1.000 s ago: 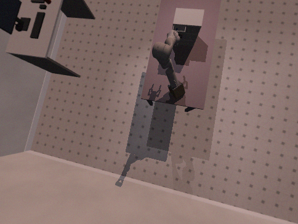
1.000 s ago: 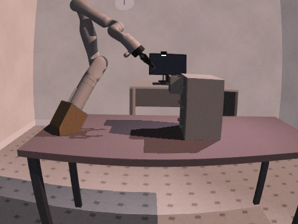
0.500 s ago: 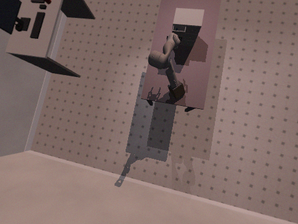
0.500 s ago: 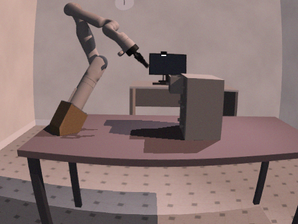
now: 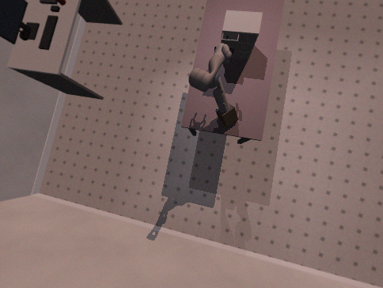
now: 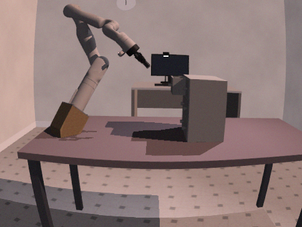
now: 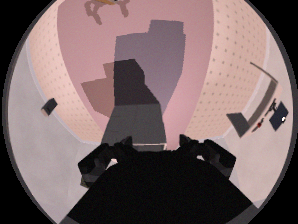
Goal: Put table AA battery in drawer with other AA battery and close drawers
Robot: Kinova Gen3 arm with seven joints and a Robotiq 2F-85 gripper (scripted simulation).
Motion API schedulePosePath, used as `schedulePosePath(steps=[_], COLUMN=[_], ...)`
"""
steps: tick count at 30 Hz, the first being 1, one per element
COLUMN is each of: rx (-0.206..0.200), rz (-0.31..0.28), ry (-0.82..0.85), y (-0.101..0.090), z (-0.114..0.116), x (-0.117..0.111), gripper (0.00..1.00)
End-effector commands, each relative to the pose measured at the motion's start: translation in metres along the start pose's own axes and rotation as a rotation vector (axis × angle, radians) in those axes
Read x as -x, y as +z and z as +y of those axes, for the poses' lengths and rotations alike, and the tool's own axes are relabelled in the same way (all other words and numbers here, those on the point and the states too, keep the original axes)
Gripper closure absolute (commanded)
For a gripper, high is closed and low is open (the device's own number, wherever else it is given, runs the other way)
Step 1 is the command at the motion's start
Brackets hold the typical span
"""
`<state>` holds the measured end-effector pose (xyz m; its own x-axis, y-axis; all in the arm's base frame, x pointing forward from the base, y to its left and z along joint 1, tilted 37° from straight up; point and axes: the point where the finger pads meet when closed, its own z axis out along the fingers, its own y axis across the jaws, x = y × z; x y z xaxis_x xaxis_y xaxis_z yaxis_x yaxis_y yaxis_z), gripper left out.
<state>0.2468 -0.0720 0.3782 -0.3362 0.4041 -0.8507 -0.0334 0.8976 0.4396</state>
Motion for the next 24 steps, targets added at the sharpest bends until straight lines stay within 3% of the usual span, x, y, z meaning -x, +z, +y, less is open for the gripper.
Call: schedulePosePath(steps=[1, 14, 24], rx=[-0.001, -0.001, -0.003], rz=[-0.001, 0.022, 0.095], ry=[0.0, 0.0, 0.001], y=[-0.0003, -0.0012, -0.004], z=[-0.0003, -0.0002, -0.0002], x=[0.0007, 0.0018, 0.0042], gripper=[0.0, 0.0, 0.0])
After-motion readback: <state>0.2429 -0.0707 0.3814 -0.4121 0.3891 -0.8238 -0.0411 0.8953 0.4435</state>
